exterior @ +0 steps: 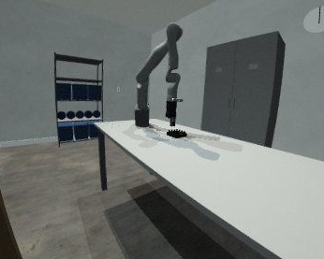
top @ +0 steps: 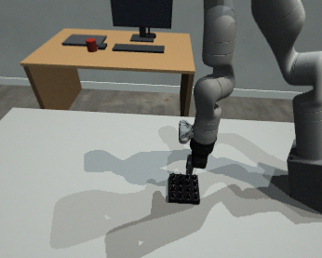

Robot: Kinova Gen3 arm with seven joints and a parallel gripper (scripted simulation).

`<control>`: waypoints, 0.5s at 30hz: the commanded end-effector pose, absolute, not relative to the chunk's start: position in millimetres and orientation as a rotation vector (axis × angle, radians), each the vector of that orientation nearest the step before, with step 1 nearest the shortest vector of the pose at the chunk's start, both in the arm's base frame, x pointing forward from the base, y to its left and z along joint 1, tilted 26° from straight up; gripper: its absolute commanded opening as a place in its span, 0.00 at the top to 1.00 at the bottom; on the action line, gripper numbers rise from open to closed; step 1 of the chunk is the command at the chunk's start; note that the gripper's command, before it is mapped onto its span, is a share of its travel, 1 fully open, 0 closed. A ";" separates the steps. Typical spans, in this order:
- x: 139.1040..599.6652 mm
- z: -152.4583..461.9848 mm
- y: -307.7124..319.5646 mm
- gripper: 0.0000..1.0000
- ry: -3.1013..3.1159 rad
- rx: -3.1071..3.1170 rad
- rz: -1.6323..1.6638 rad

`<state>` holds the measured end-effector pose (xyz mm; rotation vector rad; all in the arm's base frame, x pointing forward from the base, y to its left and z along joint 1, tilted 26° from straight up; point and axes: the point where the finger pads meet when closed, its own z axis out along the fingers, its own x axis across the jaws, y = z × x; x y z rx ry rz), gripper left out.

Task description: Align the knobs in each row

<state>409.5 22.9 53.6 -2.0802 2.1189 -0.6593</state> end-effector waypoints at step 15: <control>417.0 36.5 13.3 0.54 2.131 -2.066 -0.659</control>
